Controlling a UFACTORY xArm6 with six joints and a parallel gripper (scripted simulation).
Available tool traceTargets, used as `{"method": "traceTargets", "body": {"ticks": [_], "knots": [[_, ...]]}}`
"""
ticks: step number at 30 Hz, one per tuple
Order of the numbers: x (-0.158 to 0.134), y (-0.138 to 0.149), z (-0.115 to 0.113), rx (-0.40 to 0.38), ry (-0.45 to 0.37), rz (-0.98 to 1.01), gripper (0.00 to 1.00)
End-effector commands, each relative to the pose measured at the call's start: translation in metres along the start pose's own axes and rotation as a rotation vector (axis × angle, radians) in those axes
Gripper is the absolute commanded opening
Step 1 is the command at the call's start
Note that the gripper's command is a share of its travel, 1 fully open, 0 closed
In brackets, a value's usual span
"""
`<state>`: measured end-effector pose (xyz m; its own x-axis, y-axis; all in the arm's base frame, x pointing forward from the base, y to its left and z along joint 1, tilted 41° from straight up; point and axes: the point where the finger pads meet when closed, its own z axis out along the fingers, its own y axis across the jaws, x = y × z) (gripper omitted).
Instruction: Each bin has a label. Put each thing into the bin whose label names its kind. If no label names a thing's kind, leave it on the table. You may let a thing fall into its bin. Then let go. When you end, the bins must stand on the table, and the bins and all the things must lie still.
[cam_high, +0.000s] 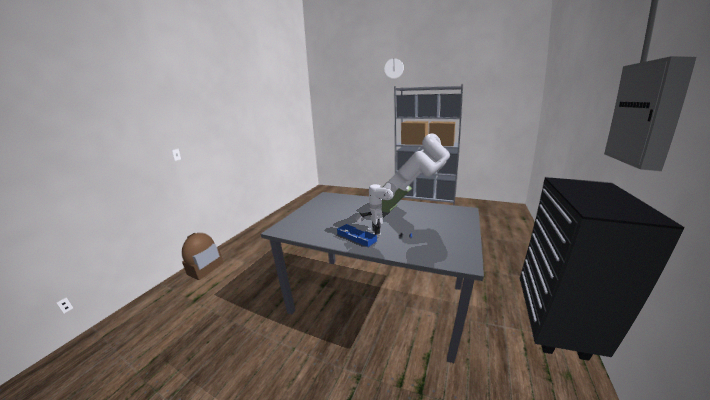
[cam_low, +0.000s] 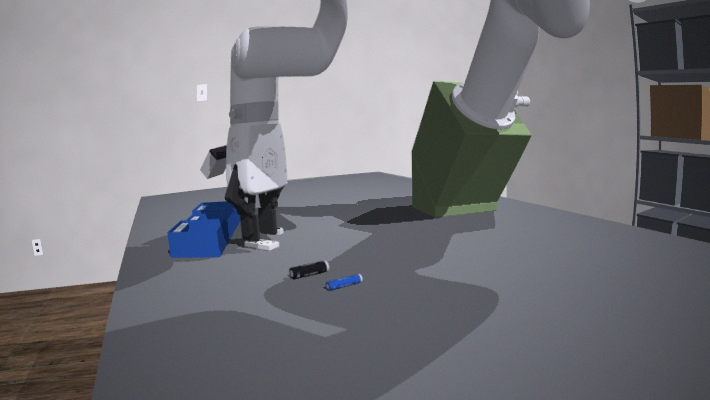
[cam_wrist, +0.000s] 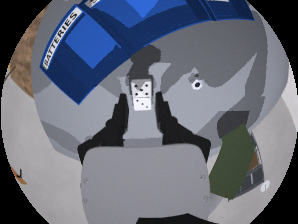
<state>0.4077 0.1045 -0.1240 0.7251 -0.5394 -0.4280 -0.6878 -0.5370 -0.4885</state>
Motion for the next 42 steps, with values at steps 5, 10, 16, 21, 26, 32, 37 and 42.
{"method": "traceTargets", "body": {"ticks": [5, 10, 16, 21, 26, 32, 37, 42], "knots": [[0.0003, -0.0002, 0.0101, 0.001, 0.002, 0.0, 0.41], [0.0002, -0.0001, 0.0115, 0.001, 0.002, 0.0, 0.41], [0.0001, -0.0001, 0.0115, 0.001, 0.002, 0.0, 0.41], [0.0, -0.0001, 0.0115, 0.001, 0.002, 0.0, 0.0], [0.0, 0.0, 0.0115, 0.001, 0.002, 0.0, 0.0], [0.0001, -0.0001, 0.0114, 0.001, 0.002, 0.0, 0.0], [0.0001, -0.0001, 0.0114, 0.001, 0.002, 0.0, 0.0], [0.0001, -0.0001, 0.0114, 0.001, 0.002, 0.0, 0.0]]}}
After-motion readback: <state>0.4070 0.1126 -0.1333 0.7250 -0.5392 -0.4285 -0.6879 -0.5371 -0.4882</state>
